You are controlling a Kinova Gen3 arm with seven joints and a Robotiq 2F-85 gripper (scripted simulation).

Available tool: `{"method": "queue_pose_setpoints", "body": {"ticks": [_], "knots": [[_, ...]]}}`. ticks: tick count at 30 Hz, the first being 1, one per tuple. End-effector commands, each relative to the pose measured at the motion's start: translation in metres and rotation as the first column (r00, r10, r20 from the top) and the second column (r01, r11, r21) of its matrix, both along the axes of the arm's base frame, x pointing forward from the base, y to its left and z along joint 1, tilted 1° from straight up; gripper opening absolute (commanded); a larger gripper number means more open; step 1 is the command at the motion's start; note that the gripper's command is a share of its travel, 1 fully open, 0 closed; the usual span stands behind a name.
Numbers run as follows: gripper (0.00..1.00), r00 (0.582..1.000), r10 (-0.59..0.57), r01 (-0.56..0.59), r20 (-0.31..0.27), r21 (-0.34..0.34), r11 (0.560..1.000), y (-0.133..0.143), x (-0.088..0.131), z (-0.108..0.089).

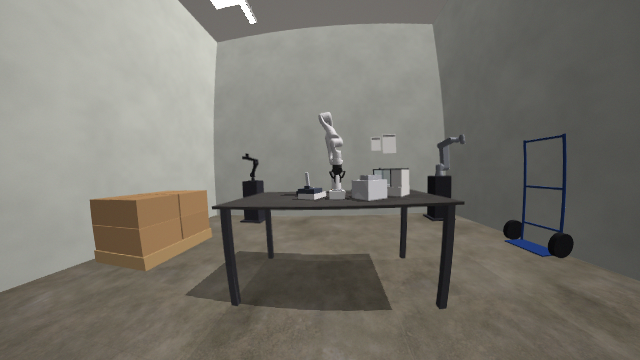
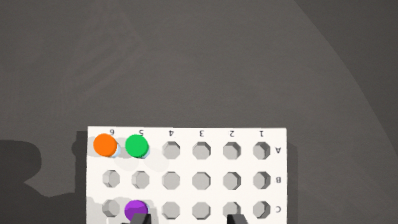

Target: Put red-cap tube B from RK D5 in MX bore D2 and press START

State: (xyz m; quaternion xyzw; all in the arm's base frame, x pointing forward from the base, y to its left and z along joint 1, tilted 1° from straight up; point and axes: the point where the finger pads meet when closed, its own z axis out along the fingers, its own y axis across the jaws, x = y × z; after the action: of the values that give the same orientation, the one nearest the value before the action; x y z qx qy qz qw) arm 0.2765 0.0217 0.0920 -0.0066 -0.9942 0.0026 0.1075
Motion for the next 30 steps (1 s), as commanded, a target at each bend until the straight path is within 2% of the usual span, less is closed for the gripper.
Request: {"method": "queue_pose_setpoints", "body": {"ticks": [1, 10, 22, 30], "knots": [[0.42, 1.000, 0.000, 0.000, 0.001, 0.000, 1.000, -0.003, 0.001, 0.000], [0.42, 1.000, 0.000, 0.000, 0.001, 0.000, 1.000, -0.030, 0.011, 0.000], [0.42, 1.000, 0.000, 0.000, 0.001, 0.000, 1.000, -0.030, 0.011, 0.000], [0.42, 1.000, 0.000, 0.000, 0.001, 0.000, 1.000, -0.031, 0.011, -0.008]]}}
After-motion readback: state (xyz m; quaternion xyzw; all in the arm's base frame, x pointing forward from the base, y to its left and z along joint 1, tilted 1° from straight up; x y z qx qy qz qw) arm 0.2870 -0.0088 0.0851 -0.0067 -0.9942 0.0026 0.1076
